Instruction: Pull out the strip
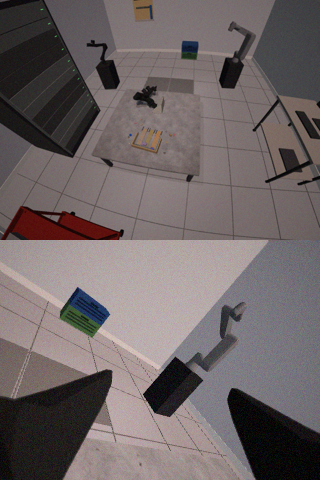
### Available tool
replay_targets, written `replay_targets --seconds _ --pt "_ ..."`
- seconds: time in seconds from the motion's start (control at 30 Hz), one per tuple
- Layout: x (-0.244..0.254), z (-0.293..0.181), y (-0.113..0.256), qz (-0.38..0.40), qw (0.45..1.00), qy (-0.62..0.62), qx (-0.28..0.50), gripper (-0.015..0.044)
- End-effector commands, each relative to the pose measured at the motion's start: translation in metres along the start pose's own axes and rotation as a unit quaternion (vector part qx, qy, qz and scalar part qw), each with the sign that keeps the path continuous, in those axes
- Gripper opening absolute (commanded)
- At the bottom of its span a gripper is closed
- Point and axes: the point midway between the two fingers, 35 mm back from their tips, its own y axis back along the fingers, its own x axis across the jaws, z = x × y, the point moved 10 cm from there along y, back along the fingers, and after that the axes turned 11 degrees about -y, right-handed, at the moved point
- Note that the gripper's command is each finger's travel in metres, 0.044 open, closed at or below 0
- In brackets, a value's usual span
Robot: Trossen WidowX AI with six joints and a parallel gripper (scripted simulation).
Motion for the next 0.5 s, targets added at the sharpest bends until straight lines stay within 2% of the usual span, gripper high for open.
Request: replay_targets --seconds 0.0,0.27,0.47 --pt "0.001 0.0 0.0 0.002 1.0 0.001 0.001 0.04" --pt "0.037 -0.014 0.024 0.102 0.993 0.04 0.042 0.04" --pt "0.084 -0.012 0.068 0.251 0.964 0.045 0.079 0.04"
